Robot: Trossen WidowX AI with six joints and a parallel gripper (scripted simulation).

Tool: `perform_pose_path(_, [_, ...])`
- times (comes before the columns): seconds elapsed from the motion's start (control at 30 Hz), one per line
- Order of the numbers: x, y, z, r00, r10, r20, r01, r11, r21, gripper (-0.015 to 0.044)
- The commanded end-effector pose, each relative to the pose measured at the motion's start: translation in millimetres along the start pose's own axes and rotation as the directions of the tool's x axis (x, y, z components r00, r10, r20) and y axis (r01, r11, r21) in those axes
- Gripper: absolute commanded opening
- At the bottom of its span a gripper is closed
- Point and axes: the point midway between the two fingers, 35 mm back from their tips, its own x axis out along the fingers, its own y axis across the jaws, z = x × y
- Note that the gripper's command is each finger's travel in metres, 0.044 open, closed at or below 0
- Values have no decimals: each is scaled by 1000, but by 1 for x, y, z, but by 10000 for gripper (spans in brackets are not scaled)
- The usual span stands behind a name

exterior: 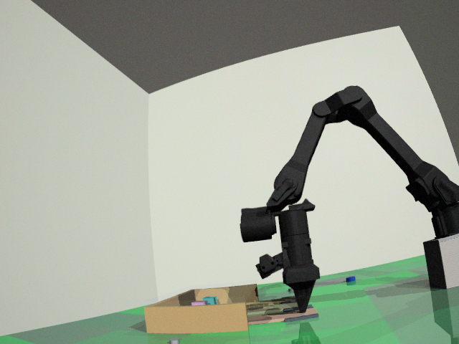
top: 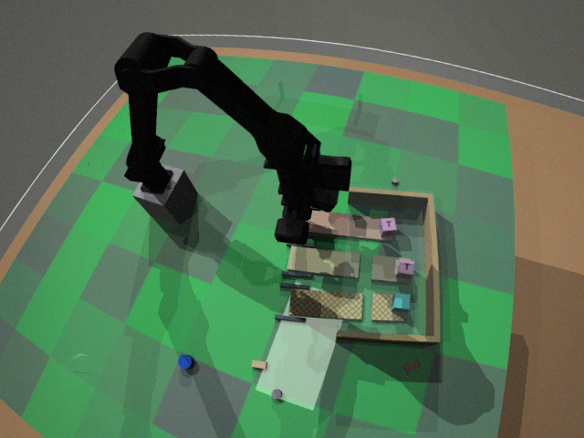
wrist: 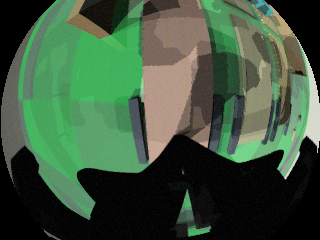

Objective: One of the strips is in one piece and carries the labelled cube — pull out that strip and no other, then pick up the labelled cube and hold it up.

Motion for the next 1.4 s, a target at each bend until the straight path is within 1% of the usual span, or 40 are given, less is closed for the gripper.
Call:
perform_pose_path(0.0, [3, -1, -10, 1000, -3, -14, 3, 1000, -5, 0])
perform_pose_path(1.37, [4, -3, -74, 1000, -4, -20, 4, 1000, -6, 0])
